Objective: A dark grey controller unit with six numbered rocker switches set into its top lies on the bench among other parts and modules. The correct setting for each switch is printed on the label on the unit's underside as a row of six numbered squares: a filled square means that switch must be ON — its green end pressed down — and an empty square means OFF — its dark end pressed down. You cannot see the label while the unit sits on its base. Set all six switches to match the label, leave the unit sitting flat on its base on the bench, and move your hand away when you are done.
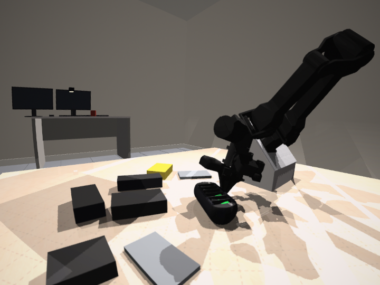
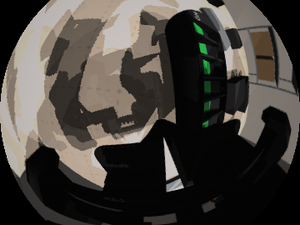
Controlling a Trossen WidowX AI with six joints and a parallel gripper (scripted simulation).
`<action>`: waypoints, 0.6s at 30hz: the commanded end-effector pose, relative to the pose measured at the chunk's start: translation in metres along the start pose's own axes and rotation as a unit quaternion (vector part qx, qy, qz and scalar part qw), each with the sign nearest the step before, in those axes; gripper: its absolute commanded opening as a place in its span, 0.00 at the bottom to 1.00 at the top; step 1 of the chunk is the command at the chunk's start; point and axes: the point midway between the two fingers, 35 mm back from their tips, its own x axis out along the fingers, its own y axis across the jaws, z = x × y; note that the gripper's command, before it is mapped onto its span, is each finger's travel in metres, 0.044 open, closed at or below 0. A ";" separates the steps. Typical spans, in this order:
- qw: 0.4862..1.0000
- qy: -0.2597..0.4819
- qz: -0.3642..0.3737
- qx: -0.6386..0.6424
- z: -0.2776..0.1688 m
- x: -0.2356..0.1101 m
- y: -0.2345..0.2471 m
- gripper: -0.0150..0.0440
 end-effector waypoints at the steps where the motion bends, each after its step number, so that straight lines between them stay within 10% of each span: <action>1: 1.000 0.002 0.000 0.004 -0.001 0.002 0.001 0.25; 18: 1.000 0.002 0.000 0.004 -0.001 0.003 -0.006 0.25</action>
